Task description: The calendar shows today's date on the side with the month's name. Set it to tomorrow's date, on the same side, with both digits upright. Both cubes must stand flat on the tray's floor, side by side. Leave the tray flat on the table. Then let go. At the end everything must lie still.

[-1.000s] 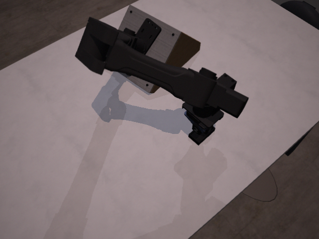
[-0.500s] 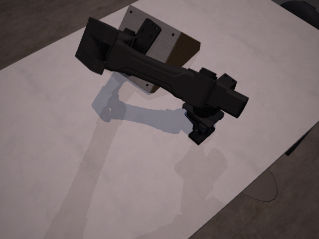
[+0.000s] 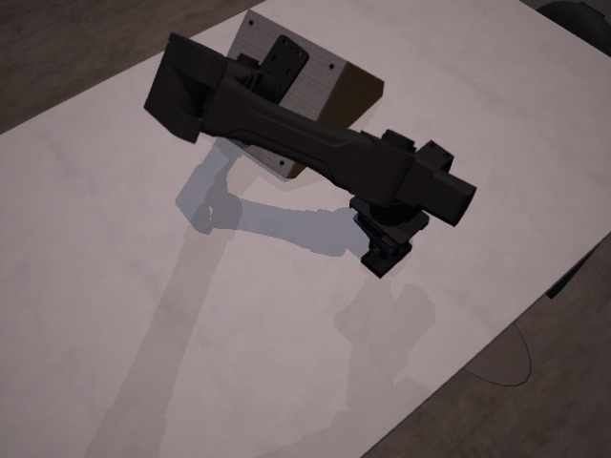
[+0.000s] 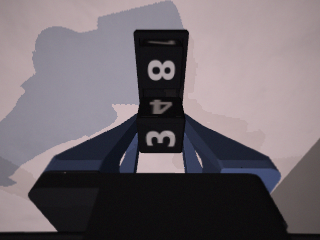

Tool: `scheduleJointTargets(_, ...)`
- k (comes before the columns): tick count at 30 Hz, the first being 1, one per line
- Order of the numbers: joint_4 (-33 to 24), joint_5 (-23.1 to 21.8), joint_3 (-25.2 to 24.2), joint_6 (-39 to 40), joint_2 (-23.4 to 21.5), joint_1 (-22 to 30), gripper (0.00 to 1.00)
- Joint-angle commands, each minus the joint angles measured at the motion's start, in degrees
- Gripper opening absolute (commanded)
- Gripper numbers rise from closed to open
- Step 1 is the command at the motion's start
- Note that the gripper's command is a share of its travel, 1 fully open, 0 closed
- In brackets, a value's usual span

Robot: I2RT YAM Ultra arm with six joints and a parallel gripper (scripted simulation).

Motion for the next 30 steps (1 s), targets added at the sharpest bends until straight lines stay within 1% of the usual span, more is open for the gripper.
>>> scheduleJointTargets(1,0.07,-0.03,0.11,-0.08,-0.24,0.32,0.27)
scheduleJointTargets(15,0.43,-0.03,-0.06,-0.28,-0.19,0.18,0.27)
scheduleJointTargets(30,2.79,0.02,-1.12,-1.64,0.19,-0.82,0.27)
